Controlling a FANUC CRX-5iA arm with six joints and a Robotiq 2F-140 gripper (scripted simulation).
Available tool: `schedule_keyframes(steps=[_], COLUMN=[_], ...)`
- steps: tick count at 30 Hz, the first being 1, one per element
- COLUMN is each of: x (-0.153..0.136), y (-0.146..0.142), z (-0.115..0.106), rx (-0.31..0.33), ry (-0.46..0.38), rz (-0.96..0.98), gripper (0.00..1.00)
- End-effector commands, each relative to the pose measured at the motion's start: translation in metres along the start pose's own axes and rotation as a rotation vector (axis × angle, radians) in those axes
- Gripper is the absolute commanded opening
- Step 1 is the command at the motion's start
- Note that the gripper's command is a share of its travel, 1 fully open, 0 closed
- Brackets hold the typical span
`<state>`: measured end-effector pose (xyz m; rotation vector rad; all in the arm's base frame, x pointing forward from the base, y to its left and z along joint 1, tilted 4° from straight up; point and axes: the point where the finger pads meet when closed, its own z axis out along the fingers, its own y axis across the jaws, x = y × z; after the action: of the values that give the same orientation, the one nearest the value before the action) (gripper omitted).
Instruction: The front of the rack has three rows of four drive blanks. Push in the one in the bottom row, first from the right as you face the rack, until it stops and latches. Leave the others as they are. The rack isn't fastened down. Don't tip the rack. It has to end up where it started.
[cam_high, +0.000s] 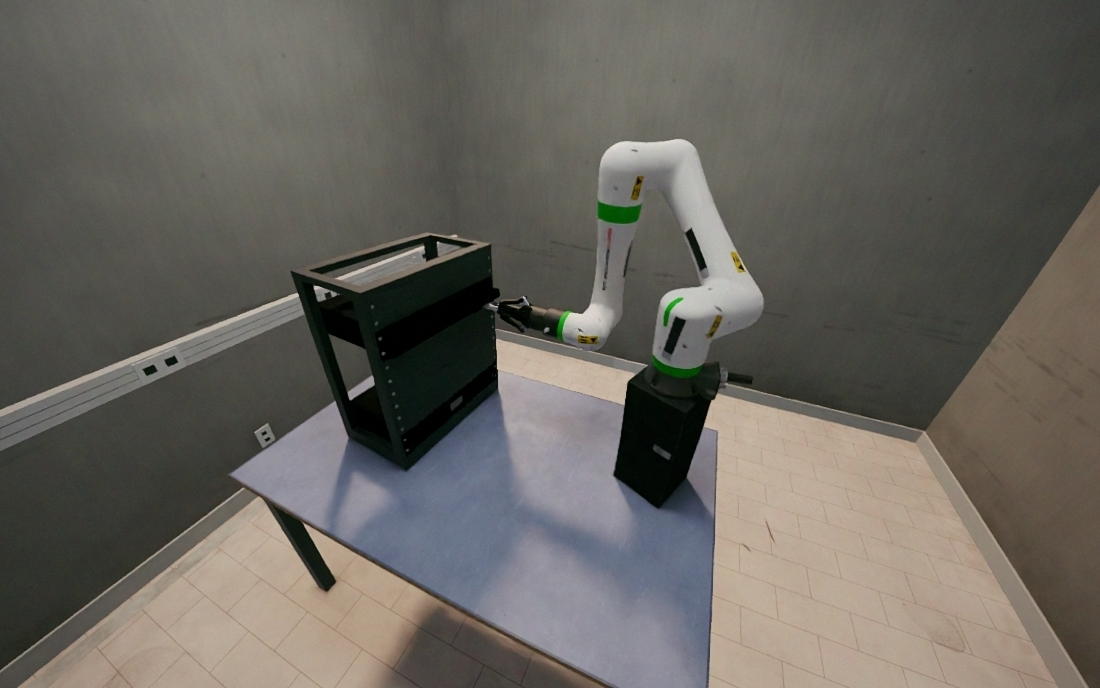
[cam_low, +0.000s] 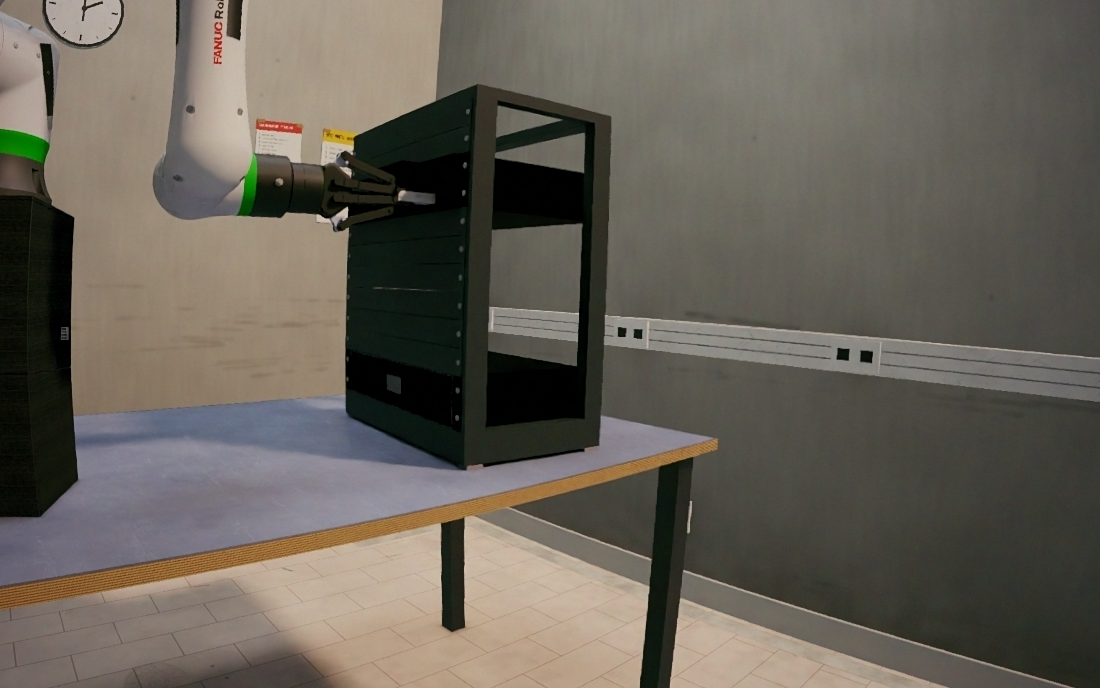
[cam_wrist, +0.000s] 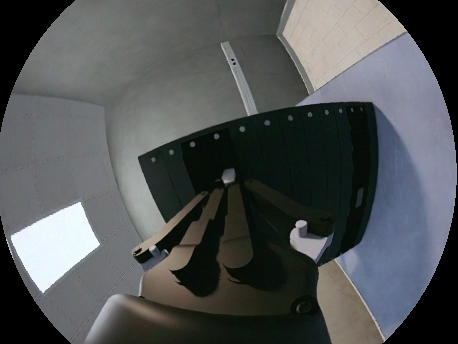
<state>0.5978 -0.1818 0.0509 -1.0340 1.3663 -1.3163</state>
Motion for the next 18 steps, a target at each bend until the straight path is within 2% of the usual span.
schedule_keyframes(steps=[1,18], x=[0.0001,0.0002], y=[-0.0007,-0.0008], z=[0.0003,0.0033], rx=[0.001,0.001], ry=[0.000,0.000], rz=[0.000,0.000], gripper=[0.10,0.10])
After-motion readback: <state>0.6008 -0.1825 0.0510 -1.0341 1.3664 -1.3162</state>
